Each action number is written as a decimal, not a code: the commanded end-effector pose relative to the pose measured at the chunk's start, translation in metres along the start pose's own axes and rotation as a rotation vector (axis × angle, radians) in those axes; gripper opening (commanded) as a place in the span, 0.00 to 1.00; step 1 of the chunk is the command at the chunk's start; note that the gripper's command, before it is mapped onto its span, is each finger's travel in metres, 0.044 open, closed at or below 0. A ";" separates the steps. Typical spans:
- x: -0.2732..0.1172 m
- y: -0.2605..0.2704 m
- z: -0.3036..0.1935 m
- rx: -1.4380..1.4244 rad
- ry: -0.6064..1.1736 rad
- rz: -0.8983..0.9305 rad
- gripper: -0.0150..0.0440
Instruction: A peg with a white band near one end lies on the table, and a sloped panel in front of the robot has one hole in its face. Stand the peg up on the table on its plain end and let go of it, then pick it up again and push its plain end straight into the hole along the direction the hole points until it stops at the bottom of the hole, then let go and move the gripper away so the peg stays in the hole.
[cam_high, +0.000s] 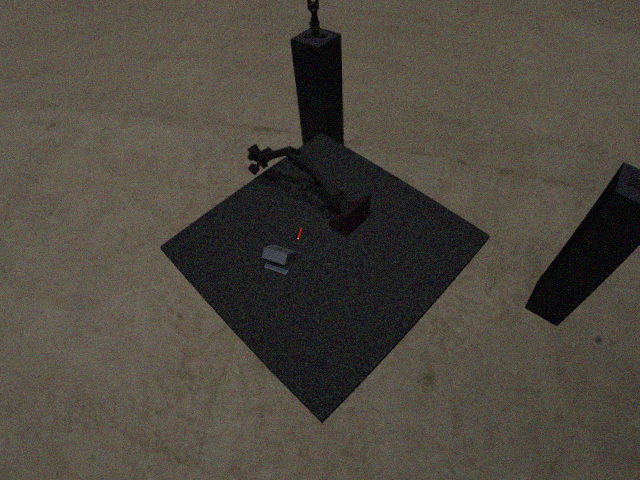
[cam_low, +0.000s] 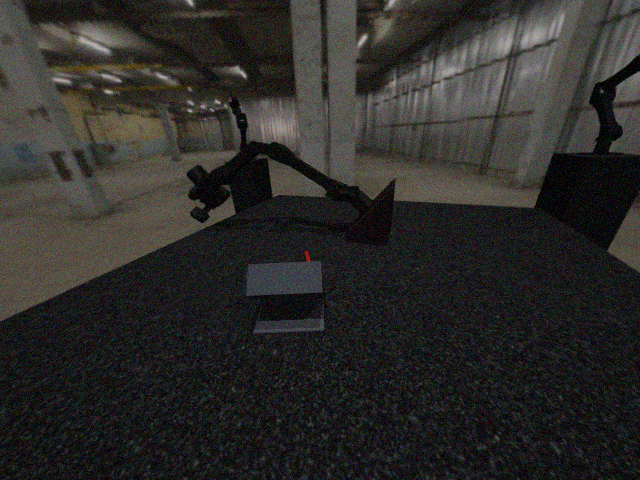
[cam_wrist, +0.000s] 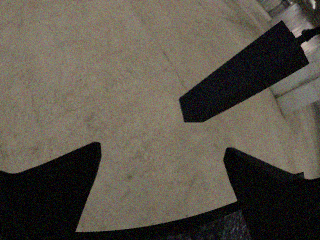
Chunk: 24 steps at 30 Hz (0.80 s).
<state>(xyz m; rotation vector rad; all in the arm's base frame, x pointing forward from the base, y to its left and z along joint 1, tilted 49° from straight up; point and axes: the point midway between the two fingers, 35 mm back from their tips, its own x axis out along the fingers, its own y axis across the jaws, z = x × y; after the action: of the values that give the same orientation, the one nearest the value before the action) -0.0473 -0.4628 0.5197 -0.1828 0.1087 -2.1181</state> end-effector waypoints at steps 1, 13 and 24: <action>0.000 0.001 0.000 0.001 0.000 0.002 0.98; -0.030 0.053 -0.004 0.074 0.014 0.150 1.00; -0.091 0.125 -0.024 0.010 0.092 0.346 1.00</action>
<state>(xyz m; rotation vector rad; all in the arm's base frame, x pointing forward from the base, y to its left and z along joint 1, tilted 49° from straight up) 0.0745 -0.4620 0.4748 -0.0604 0.1462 -1.8377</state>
